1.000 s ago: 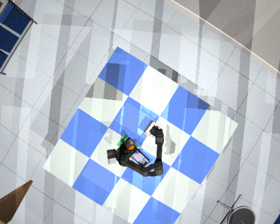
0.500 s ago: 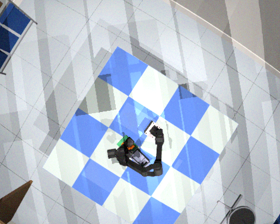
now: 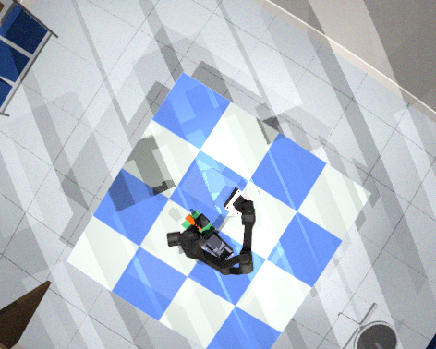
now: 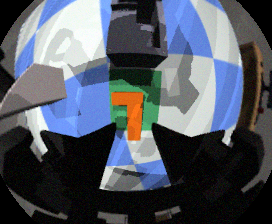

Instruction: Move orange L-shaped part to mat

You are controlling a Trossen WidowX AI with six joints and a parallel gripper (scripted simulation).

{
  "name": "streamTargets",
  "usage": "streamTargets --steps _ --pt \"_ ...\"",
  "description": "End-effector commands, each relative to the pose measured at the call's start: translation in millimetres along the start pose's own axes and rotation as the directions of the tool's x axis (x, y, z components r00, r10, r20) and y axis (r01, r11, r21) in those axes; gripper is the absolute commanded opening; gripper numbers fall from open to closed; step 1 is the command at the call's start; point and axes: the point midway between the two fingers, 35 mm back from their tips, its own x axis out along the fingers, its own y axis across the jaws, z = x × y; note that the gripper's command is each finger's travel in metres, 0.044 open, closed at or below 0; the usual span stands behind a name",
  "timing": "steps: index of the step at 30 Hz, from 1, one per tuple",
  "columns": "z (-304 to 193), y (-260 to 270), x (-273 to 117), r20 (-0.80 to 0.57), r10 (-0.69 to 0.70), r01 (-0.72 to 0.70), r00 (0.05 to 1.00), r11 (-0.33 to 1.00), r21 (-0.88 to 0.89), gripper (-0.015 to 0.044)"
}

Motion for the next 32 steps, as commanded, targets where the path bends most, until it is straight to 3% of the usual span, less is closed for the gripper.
streamTargets --steps 1,2,6,32 --pt "-3 -4 -31 -0.01 -0.012 0.012 1.0 1.0 -0.005 0.0367" --pt "-3 -4 -44 -0.011 -0.012 0.012 1.0 1.0 -0.004 0.0394" --pt "-1 -1 -84 -0.008 -0.013 0.013 1.0 1.0 -0.002 0.04" --pt "-2 -2 -79 -0.007 -0.021 0.021 1.0 1.0 0.004 0.04"
